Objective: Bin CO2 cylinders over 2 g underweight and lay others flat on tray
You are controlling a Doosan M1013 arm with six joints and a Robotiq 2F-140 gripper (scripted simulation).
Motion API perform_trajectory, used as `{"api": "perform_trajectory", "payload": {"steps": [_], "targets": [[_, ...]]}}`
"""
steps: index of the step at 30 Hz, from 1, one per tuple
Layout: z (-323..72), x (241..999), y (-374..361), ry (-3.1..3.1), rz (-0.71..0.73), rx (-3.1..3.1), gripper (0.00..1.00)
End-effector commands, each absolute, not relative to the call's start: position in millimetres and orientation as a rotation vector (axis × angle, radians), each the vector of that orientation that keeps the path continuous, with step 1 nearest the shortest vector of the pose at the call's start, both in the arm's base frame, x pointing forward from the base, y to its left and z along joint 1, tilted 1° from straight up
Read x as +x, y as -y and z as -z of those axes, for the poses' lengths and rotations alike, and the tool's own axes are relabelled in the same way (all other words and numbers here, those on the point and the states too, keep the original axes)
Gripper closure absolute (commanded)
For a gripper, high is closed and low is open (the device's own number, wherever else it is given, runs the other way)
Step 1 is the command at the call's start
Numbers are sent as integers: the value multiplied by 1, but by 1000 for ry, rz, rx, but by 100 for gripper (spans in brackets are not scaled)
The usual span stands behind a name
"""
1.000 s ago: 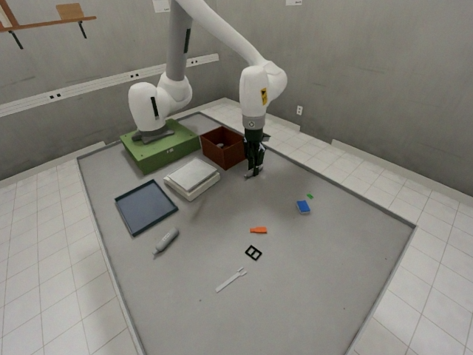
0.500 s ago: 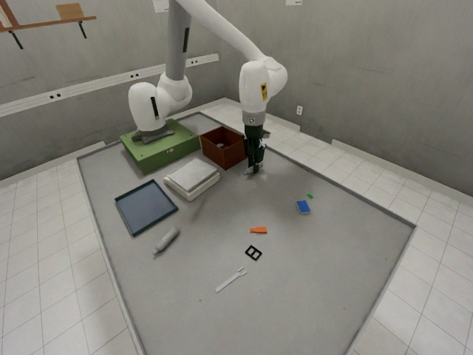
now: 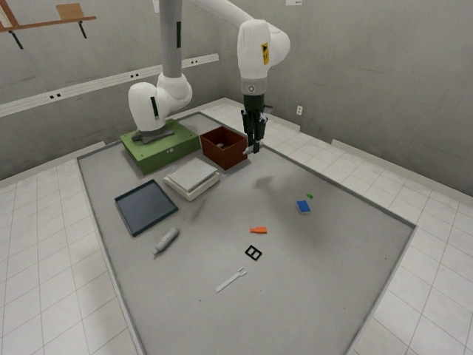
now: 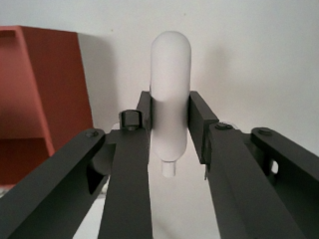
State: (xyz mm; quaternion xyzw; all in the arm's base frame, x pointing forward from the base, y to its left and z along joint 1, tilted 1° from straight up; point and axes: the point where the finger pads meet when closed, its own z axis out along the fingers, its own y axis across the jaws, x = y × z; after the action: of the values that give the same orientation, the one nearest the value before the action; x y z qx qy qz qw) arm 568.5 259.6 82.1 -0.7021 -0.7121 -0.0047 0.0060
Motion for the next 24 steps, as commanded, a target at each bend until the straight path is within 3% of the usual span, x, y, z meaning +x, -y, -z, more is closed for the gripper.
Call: {"api": "perform_trajectory", "payload": {"steps": [1, 16, 24], "targets": [[-111, 569, -259, 2228, 16, -2197, 90], [-123, 569, -258, 2229, 16, -2197, 90], [-124, 525, -143, 2359, 16, -2057, 90]]}}
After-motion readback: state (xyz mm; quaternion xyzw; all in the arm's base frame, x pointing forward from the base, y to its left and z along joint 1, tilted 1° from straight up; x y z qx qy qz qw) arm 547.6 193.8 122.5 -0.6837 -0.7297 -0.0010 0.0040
